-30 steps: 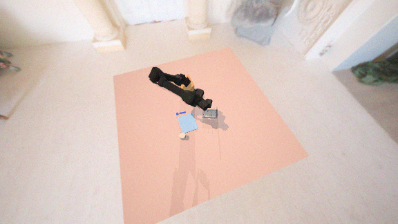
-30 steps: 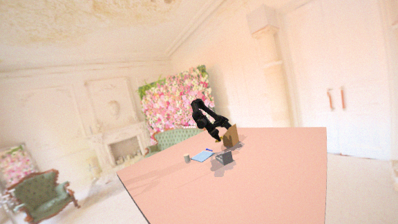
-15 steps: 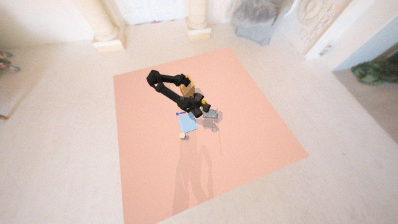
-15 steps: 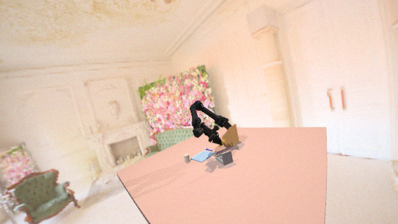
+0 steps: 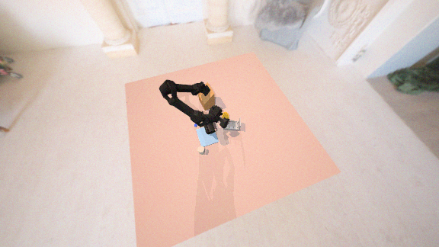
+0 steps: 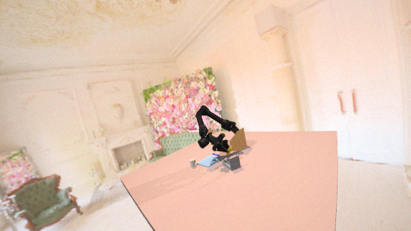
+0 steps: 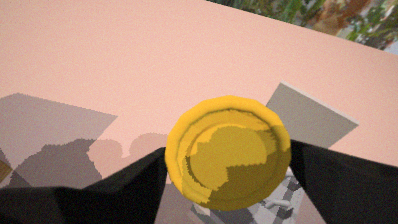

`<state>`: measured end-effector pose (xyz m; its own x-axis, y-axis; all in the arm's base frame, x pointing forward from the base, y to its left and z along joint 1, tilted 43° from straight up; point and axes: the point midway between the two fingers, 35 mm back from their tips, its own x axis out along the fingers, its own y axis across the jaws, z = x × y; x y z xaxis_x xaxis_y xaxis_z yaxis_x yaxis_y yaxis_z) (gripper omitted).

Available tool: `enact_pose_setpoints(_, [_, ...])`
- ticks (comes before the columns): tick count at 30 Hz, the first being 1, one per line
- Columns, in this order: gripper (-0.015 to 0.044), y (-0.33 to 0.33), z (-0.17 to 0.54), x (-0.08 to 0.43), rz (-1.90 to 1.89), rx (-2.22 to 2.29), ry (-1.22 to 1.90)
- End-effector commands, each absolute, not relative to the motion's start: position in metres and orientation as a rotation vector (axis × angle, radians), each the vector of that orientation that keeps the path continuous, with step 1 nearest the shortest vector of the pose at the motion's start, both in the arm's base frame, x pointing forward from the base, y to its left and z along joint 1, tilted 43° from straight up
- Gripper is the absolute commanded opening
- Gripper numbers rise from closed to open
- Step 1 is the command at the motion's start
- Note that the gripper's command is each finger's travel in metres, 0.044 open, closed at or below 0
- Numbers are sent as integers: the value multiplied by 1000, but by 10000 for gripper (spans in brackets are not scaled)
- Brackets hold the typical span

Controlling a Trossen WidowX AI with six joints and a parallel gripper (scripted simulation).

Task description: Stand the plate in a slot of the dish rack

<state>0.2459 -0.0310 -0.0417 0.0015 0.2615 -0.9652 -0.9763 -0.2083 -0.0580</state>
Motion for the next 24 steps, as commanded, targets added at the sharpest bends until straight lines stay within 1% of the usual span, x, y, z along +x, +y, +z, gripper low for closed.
enact_pose_setpoints(1, [0, -35, -43, 246, 1403, -1137, 828])
enact_pose_setpoints(24, [0, -71, -35, 249, 1005, -986, 495])
